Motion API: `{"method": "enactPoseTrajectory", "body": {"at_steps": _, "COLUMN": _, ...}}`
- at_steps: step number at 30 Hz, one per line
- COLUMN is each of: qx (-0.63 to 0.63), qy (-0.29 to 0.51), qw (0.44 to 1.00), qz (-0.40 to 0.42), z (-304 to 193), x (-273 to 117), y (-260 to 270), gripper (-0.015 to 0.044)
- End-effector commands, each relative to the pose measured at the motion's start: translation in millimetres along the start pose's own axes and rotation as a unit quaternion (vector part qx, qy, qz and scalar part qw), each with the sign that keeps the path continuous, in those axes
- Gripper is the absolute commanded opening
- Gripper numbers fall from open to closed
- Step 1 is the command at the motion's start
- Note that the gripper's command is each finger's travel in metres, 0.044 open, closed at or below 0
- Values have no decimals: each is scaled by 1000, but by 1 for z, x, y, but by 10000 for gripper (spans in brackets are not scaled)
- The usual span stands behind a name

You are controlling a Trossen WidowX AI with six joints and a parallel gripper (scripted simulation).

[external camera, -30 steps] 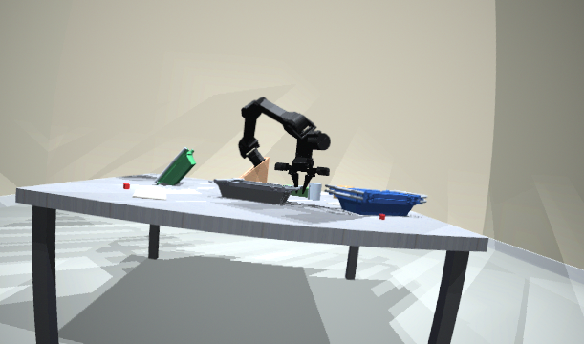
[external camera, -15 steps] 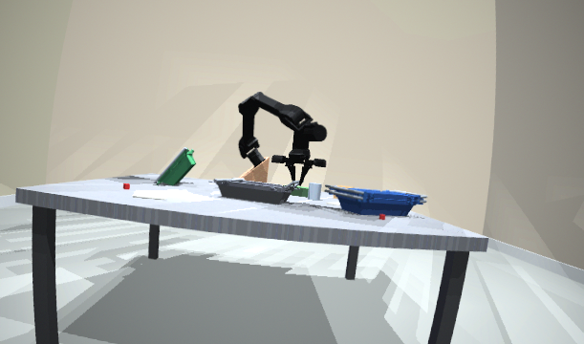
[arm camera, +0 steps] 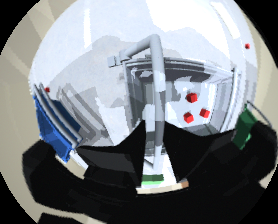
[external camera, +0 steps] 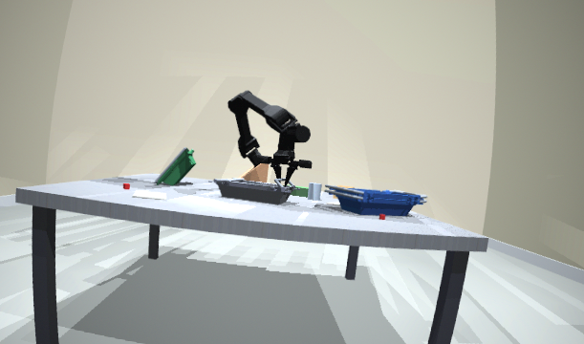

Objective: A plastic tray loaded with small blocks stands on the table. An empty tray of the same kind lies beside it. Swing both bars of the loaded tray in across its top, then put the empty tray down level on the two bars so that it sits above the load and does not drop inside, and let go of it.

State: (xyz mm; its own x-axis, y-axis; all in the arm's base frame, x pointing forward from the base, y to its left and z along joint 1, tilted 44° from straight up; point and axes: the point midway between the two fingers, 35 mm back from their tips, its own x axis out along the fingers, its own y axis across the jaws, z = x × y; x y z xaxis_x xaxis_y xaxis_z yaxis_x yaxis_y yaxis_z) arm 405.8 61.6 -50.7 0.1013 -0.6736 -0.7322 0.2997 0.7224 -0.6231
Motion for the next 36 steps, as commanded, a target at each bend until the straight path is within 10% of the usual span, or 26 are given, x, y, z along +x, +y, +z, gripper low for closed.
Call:
{"method": "enactPoseTrajectory", "body": {"at_steps": 1, "qx": -4, "qy": -1, "qw": 1000, "qz": -1, "z": -2, "x": 9, "y": -10, "gripper": 90}}
{"method": "enactPoseTrajectory", "body": {"at_steps": 36, "qx": -9, "qy": -1, "qw": 1000, "qz": -3, "z": -2, "x": -28, "y": -6, "gripper": 90}}
